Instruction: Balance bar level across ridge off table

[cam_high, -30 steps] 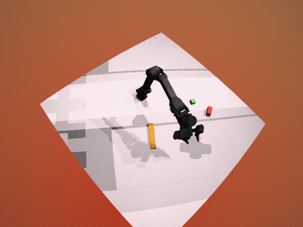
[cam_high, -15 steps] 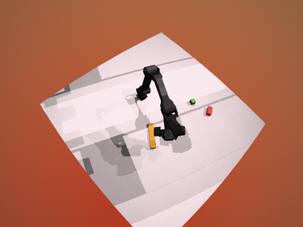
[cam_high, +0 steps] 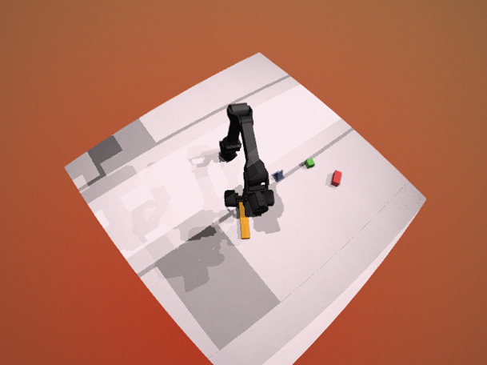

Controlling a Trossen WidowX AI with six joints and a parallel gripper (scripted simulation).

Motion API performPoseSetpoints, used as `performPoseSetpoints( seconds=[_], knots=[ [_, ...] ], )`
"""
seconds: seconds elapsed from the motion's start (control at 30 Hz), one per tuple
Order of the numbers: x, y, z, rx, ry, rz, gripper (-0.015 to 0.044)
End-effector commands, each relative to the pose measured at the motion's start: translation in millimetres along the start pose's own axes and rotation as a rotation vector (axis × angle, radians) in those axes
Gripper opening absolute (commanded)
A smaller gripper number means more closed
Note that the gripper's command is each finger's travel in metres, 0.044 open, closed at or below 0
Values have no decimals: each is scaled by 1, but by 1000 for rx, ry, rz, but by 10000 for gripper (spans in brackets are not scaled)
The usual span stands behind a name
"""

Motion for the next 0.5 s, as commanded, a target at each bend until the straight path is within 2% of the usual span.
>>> performPoseSetpoints(
  seconds=[0.0,0.13,0.33,0.47],
  knots=[
    [-7,2,-4,-14,-19,32,315],
    [-7,9,-4,-14,-19,32,315],
    [-8,42,-5,-14,-19,32,315],
    [-8,47,-5,-14,-19,32,315]
  ],
)
Point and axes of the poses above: the point midway between the two fingers, 35 mm back from their tips, its own y axis out along the fingers, its own z axis across the jaws, x = y × z, the point moved 3 cm from there along -y, back along the fingers, and after that the axes turned 2 degrees about y, right-handed, at the moved point
